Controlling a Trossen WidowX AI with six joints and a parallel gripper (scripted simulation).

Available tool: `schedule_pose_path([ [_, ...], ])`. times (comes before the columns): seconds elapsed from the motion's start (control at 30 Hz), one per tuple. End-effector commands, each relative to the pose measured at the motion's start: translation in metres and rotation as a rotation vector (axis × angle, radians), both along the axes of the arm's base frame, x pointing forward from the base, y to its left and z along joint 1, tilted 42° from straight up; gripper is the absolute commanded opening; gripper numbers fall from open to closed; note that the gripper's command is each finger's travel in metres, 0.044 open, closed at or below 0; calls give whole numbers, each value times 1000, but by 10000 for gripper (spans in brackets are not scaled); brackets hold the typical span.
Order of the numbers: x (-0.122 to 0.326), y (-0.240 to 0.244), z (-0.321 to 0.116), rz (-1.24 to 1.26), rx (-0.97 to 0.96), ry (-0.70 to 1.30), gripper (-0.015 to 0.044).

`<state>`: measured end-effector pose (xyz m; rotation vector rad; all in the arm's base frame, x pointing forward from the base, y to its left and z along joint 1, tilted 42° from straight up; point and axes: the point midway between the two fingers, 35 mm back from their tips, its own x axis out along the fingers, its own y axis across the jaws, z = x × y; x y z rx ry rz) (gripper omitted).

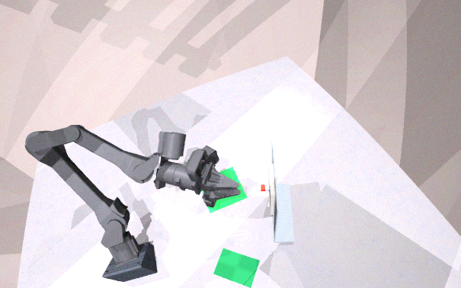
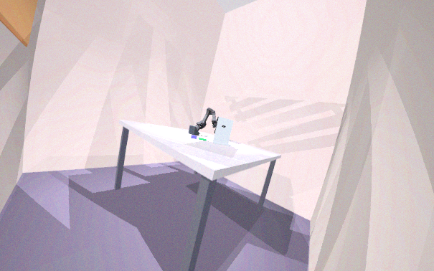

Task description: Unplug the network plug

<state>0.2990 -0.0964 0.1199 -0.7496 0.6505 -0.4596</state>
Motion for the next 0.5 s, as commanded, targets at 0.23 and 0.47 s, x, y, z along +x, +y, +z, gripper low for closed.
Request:
schedule_pose_path([
  [0.23,12,-4,0,7,-1,-2,156],
  [0.47,19,-7,-2,7,2,-1,156],
])
